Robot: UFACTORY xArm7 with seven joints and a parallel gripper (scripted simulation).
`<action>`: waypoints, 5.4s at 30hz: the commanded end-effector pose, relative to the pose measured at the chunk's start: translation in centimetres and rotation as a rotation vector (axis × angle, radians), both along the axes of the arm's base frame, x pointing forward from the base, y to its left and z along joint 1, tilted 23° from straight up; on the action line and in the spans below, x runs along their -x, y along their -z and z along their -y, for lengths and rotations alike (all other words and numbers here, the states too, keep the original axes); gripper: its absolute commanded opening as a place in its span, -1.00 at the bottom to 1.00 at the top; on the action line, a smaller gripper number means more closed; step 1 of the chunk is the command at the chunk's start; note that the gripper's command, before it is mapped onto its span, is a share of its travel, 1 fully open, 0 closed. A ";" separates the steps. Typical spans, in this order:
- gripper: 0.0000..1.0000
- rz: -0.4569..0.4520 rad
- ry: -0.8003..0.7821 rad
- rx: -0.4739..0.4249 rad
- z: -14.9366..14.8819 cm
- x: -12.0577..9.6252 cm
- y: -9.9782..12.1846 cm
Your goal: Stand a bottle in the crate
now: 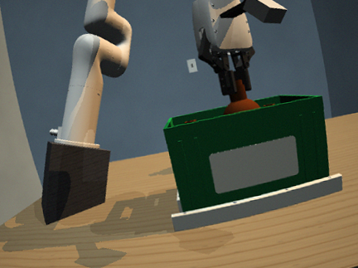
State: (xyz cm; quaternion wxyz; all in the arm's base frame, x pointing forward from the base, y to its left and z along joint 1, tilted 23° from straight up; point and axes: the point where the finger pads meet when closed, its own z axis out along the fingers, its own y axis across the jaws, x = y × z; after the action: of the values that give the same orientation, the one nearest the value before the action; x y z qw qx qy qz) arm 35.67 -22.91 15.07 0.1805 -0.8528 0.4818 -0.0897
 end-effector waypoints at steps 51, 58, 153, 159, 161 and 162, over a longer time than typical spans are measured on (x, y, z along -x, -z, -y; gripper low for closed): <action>-1.00 0.003 0.002 0.003 -0.2 -0.6 1.3; -1.00 0.003 0.002 0.003 -0.3 -0.8 1.8; -1.00 0.003 0.002 0.003 -1.1 -2.0 5.3; -1.00 0.003 0.002 0.003 -1.1 -2.1 5.4; -1.00 0.003 0.002 0.003 -1.2 -2.1 5.5; -1.00 0.003 0.002 0.003 -1.2 -2.1 5.5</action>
State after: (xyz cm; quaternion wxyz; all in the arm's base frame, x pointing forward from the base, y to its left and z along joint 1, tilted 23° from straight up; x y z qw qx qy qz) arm 37.69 -21.60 9.51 0.1804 -0.8528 0.4818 -0.0900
